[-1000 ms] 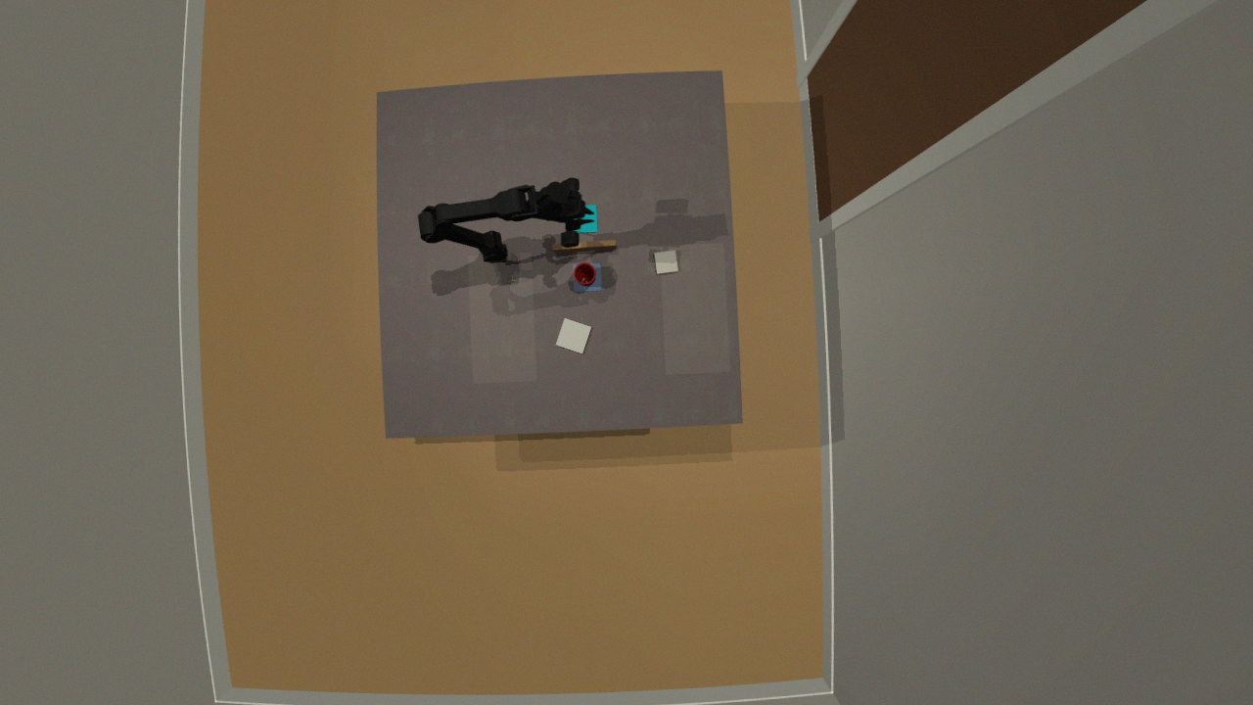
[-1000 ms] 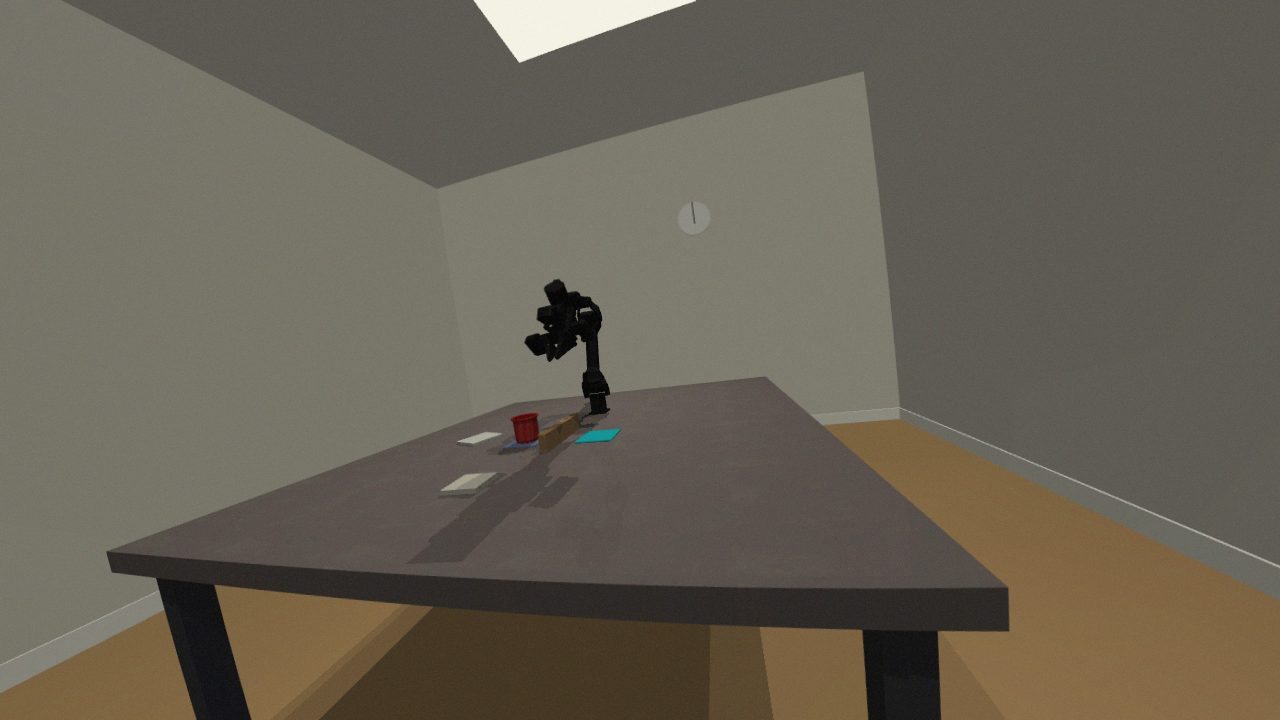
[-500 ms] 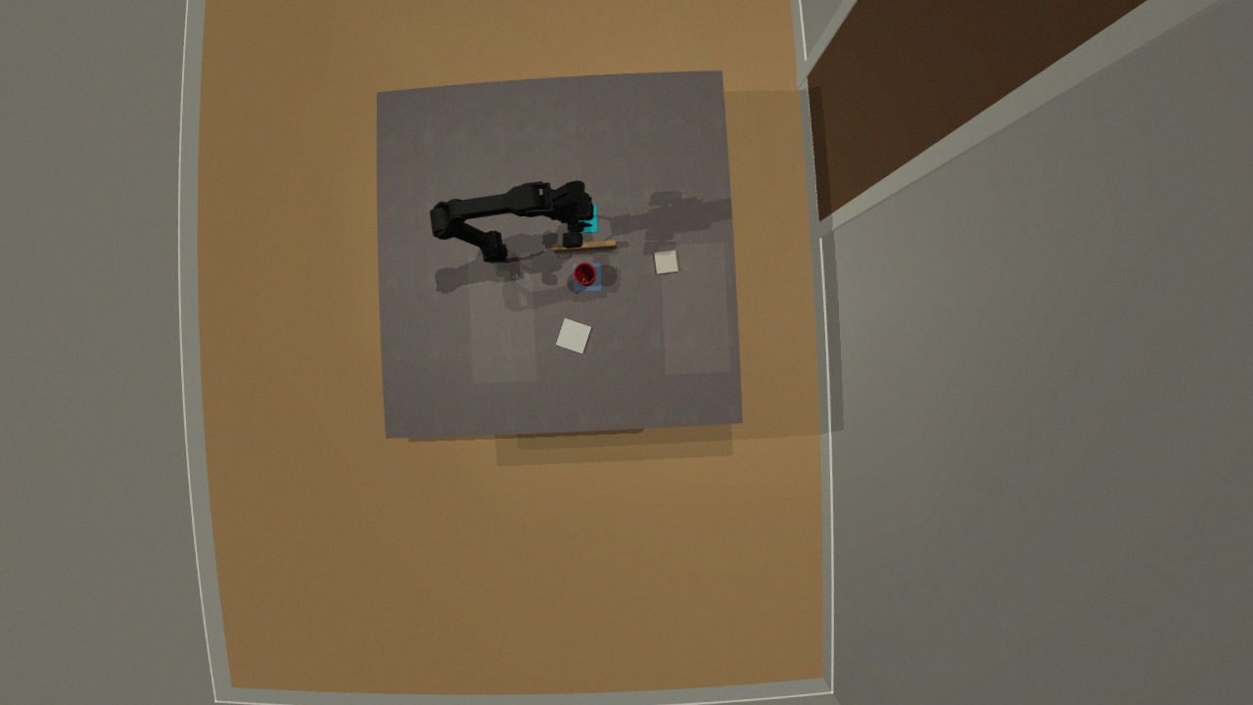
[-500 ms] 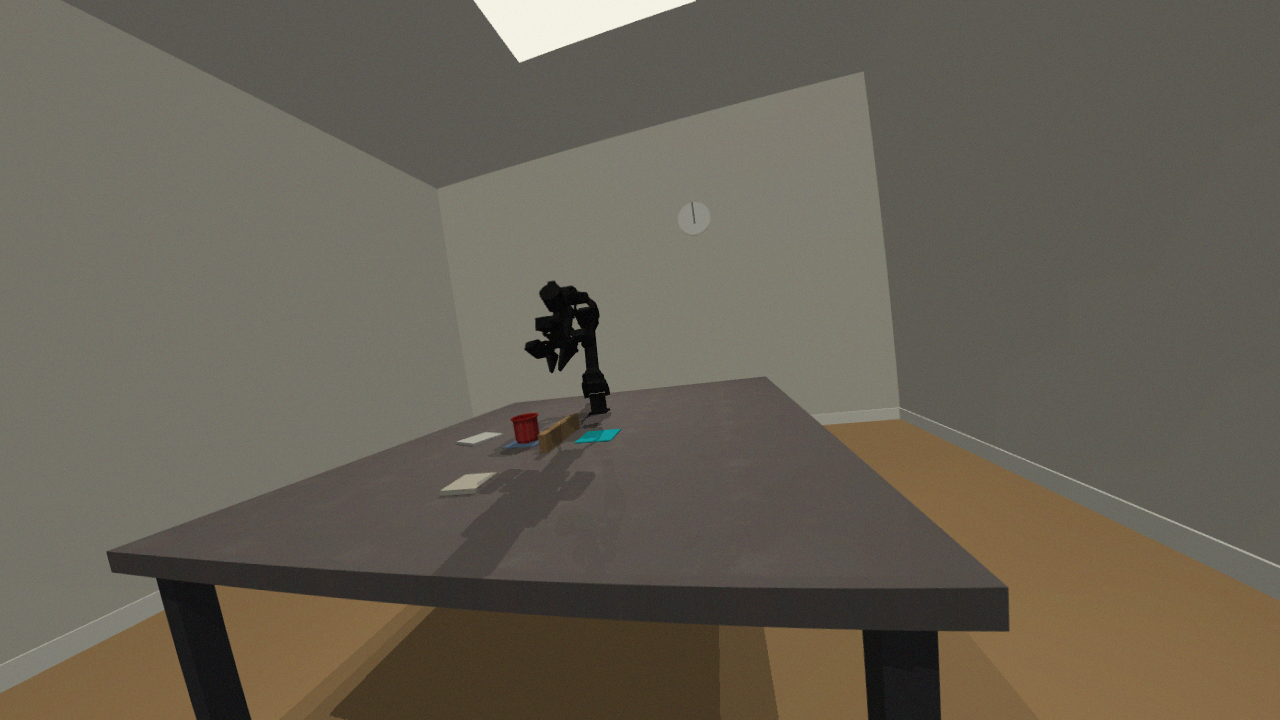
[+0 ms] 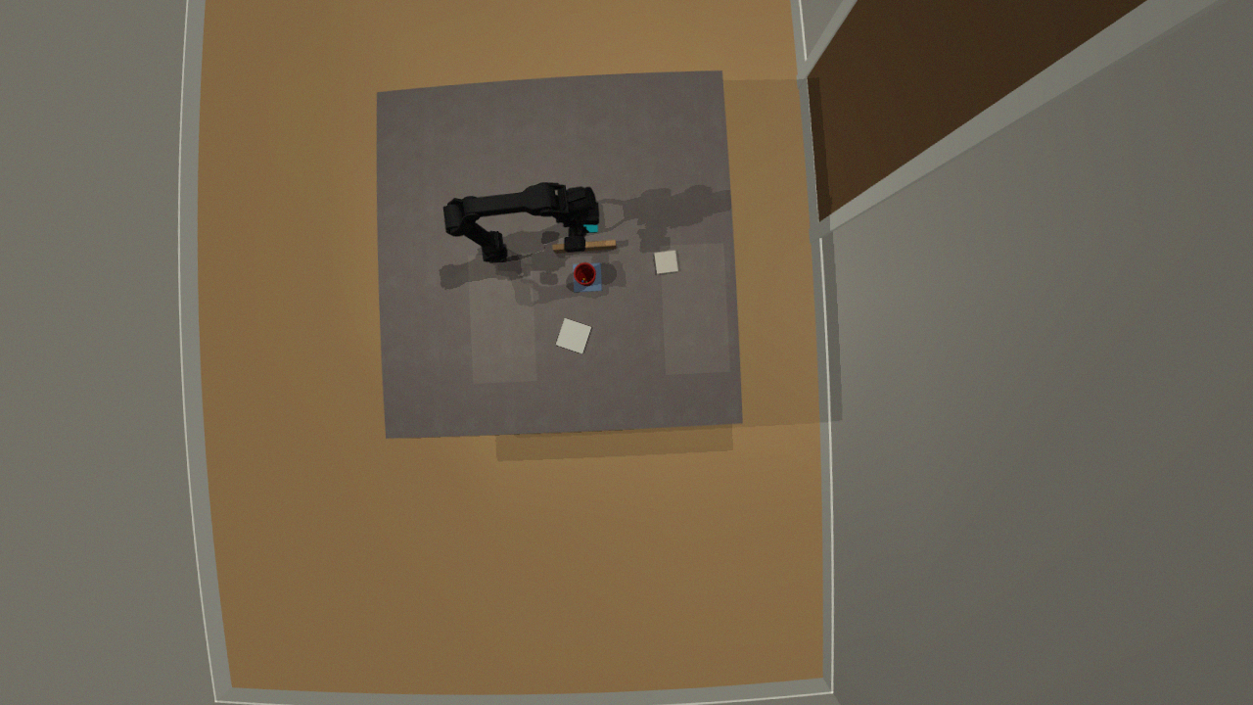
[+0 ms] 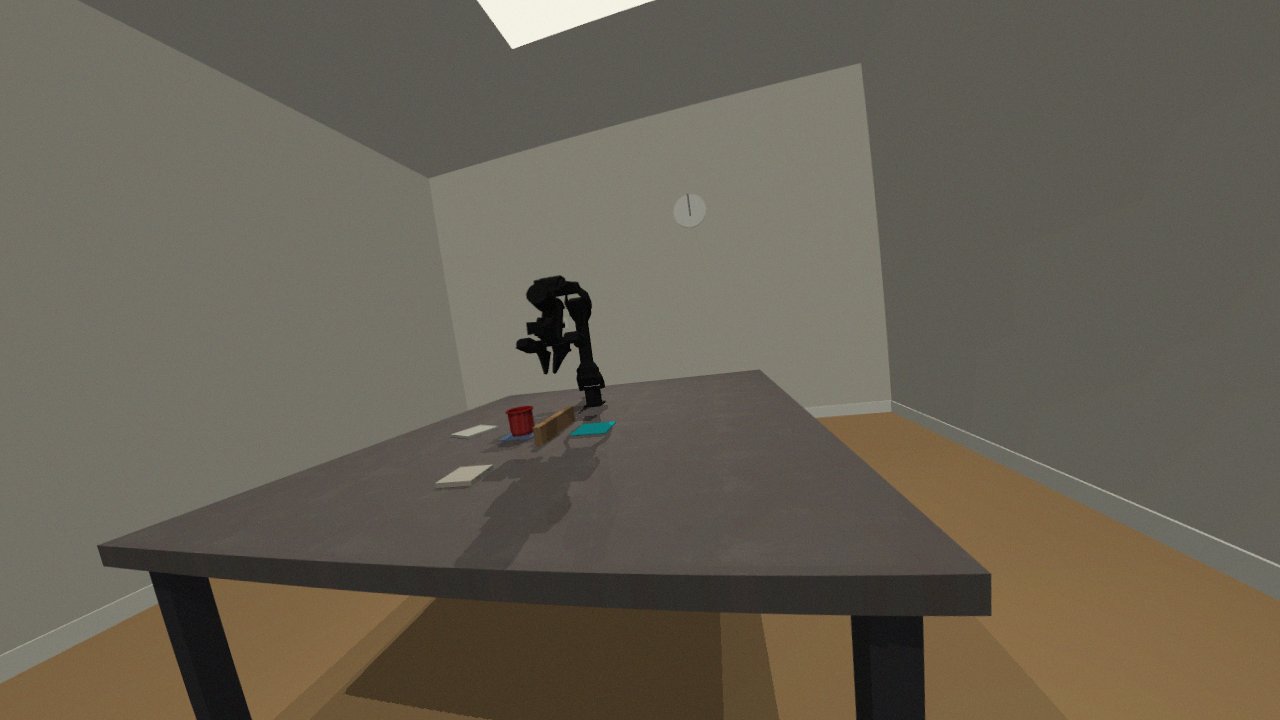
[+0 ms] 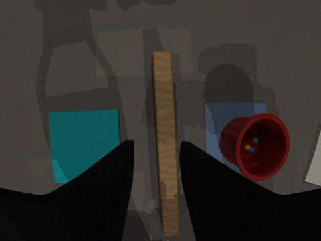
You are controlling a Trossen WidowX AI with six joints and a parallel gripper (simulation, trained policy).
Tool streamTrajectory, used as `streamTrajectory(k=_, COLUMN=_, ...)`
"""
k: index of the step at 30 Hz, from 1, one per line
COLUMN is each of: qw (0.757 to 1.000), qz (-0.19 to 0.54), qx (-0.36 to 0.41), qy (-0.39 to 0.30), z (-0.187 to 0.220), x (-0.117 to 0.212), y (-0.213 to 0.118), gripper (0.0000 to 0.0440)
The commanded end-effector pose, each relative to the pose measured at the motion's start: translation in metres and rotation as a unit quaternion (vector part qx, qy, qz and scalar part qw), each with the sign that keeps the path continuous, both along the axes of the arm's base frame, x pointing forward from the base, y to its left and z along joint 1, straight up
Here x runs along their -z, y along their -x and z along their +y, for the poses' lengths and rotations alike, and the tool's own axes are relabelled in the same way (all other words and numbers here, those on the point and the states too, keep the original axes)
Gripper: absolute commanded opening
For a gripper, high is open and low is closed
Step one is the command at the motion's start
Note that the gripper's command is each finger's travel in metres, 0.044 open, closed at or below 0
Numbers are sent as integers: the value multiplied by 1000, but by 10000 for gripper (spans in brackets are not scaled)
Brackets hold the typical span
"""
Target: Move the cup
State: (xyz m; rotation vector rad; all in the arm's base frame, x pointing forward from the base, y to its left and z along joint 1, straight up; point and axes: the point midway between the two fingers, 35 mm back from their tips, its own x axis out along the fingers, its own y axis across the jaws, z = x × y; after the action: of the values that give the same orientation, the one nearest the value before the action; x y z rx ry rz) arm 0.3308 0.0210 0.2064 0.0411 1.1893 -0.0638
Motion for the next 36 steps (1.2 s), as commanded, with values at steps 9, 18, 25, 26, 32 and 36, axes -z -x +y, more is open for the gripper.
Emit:
streamTrajectory(k=9, qw=995, qz=98, qx=-20, qy=29, z=-22, x=20, y=6, gripper=103)
streamTrajectory(k=18, qw=987, qz=154, qx=-35, qy=40, z=-42, x=35, y=10, gripper=106)
streamTrajectory(k=25, qw=981, qz=181, qx=-43, qy=47, z=-57, x=50, y=11, gripper=111)
streamTrajectory(k=26, qw=981, qz=184, qx=-45, qy=47, z=-59, x=52, y=11, gripper=113)
streamTrajectory(k=32, qw=978, qz=197, qx=-52, qy=51, z=-72, x=69, y=11, gripper=124)
streamTrajectory(k=36, qw=976, qz=205, qx=-60, qy=52, z=-80, x=81, y=11, gripper=131)
